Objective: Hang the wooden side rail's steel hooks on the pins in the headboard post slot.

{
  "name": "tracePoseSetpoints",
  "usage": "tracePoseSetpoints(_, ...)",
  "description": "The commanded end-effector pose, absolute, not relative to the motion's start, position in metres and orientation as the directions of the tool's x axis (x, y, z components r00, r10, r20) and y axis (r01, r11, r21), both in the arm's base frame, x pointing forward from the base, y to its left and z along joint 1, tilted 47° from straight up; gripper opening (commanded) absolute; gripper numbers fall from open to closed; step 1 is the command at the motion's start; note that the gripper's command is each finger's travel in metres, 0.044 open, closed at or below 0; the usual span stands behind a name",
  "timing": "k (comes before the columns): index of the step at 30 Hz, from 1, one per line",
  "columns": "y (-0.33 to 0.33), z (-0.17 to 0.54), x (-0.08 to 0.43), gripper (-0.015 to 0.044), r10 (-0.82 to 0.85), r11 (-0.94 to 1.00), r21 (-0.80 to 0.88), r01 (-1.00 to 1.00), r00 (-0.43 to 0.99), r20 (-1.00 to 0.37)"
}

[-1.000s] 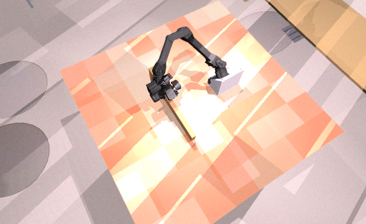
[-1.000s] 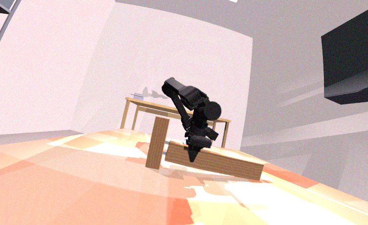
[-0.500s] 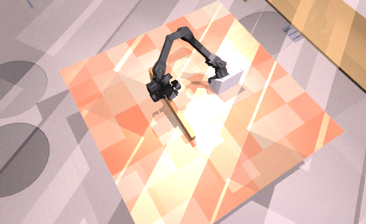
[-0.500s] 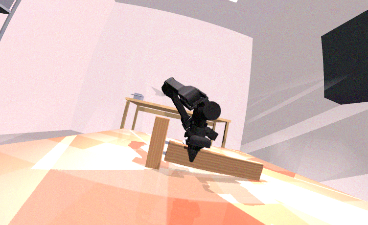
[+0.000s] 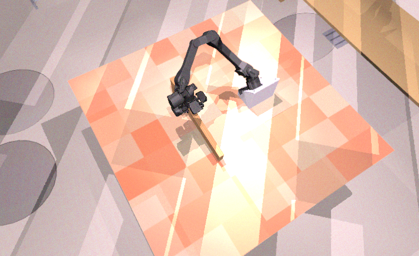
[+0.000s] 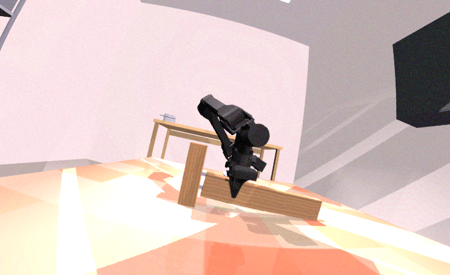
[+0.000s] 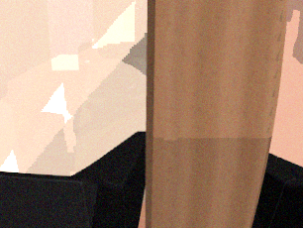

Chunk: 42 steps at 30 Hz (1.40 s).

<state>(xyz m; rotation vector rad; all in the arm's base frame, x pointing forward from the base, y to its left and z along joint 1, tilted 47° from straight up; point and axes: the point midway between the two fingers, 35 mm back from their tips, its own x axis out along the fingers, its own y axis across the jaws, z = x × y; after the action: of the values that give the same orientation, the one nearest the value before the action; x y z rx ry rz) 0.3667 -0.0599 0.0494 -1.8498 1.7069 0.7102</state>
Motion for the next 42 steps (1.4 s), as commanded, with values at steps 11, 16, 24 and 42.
tracePoseSetpoints(11,-0.0586,0.0541,0.3684,0.0000,-0.723,-0.080,-0.030,-0.996,0.079,-0.686)
tracePoseSetpoints(16,-0.0589,0.0545,0.3685,0.0000,-0.723,-0.080,-0.030,-0.996,0.079,-0.686)
tracePoseSetpoints(24,-0.0594,0.0552,0.3688,0.0000,-0.723,-0.080,-0.030,-0.996,0.079,-0.686)
tracePoseSetpoints(42,-0.0609,0.0565,0.3683,0.0000,-0.723,-0.080,-0.030,-0.996,0.079,-0.686)
